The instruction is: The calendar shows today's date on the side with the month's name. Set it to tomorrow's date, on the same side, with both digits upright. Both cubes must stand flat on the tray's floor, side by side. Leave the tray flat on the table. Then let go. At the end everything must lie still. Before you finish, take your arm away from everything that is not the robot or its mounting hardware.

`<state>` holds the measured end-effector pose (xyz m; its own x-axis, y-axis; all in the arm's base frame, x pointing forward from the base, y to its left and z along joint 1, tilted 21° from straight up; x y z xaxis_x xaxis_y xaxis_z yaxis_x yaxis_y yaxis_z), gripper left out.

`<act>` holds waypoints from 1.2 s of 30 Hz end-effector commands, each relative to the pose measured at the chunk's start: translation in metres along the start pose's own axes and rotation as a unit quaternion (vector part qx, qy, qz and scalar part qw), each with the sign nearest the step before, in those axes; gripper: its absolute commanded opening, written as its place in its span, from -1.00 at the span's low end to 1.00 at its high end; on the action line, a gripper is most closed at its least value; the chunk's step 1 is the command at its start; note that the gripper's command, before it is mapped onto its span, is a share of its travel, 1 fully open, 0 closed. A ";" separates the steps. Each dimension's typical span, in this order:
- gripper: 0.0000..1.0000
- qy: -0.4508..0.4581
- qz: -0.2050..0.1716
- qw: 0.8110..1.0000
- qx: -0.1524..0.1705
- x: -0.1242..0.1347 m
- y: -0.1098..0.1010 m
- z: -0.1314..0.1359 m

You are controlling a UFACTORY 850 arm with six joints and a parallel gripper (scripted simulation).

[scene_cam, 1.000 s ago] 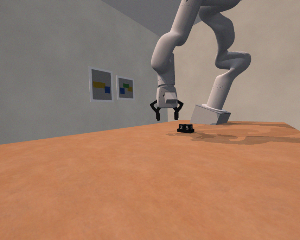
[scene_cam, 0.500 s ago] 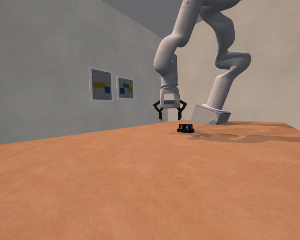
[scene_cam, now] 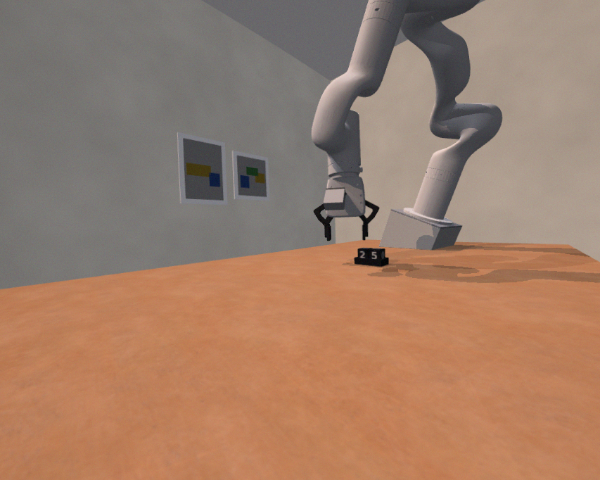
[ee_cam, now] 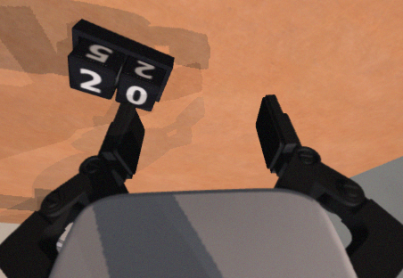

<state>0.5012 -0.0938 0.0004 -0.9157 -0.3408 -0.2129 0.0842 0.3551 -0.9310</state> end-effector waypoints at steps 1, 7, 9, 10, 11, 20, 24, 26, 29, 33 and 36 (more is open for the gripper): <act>1.00 0.042 0.001 0.999 0.000 0.001 -0.001 0.000; 1.00 0.122 0.001 0.993 0.000 0.015 0.000 -0.008; 1.00 0.122 0.001 0.993 0.000 0.020 0.001 -0.011; 1.00 0.122 0.001 0.993 0.000 0.021 0.001 -0.012; 1.00 0.122 0.001 0.993 0.000 0.021 0.001 -0.012; 1.00 0.193 0.001 0.981 0.000 0.023 0.001 -0.013; 1.00 0.250 0.001 0.968 0.000 0.033 0.001 -0.018; 1.00 0.250 0.001 0.968 0.000 0.040 0.002 -0.022; 1.00 0.250 0.001 0.968 0.000 0.042 0.002 -0.023; 1.00 0.253 0.001 0.967 0.000 0.043 0.002 -0.024; 1.00 0.283 0.001 0.959 0.000 0.044 0.002 -0.025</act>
<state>0.4515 -0.0864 -0.0042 -0.9894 0.1407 -0.0361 0.0844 0.3551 -0.9310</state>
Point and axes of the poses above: the point where the finger pads meet when closed, its own y axis out along the fingers, its own z axis across the jaws, x = y × z, the point moved 4 cm from there along -y, back along the fingers, and after that the axes turned 2 degrees about y, right-handed, at the moved point
